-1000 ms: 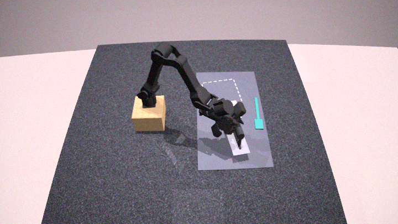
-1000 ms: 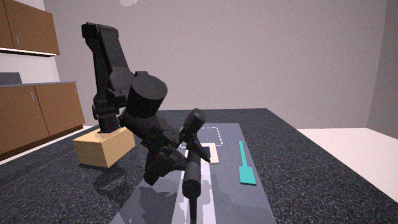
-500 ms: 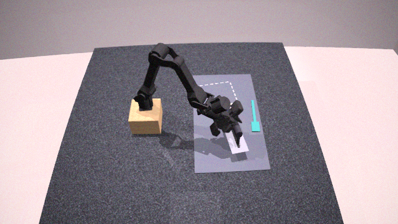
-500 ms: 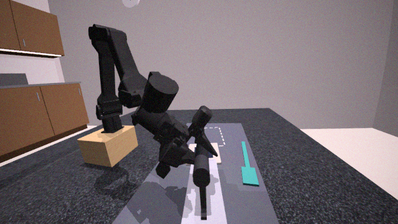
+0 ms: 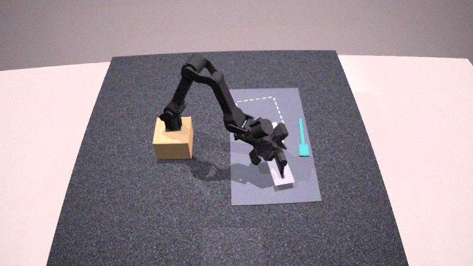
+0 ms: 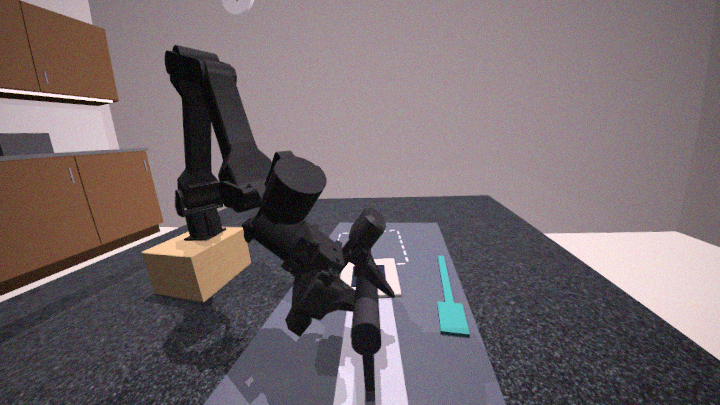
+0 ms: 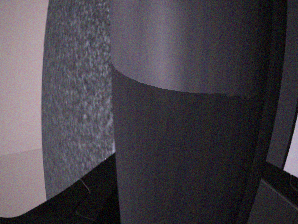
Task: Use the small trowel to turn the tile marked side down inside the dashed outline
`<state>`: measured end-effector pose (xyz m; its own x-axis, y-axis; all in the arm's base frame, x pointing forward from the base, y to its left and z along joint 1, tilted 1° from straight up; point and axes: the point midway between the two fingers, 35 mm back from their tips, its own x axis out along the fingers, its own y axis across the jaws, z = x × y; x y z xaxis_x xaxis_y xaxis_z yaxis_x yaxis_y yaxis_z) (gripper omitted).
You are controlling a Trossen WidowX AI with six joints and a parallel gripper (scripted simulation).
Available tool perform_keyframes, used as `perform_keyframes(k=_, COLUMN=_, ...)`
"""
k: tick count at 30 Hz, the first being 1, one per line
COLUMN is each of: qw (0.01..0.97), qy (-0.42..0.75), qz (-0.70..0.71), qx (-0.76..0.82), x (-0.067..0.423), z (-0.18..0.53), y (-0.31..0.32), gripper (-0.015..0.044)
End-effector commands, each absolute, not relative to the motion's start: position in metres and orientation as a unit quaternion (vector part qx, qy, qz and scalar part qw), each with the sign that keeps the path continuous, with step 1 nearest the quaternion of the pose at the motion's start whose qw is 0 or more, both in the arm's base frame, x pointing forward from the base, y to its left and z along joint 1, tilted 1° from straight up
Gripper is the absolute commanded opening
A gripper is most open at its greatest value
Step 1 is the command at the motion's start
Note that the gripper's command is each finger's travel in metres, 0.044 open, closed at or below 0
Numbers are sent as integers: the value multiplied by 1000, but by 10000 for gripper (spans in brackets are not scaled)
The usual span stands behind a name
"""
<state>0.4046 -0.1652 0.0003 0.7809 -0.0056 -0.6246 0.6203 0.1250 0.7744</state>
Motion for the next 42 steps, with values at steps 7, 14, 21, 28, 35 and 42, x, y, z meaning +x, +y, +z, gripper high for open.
perform_keyframes(k=7, qw=709, qy=244, qz=-221, qx=624, x=404, z=-11, y=-164, gripper=0)
perform_keyframes(k=14, qw=709, qy=245, qz=-221, qx=624, x=404, z=-11, y=-154, gripper=0)
perform_keyframes(k=21, qw=708, qy=245, qz=-221, qx=624, x=404, z=-11, y=-142, gripper=0)
perform_keyframes(k=28, qw=708, qy=245, qz=-221, qx=624, x=403, z=-11, y=-130, gripper=0)
perform_keyframes(k=35, qw=708, qy=245, qz=-221, qx=625, x=402, z=-11, y=-119, gripper=0)
perform_keyframes(k=42, qw=707, qy=245, qz=-220, qx=625, x=400, z=-11, y=-108, gripper=0)
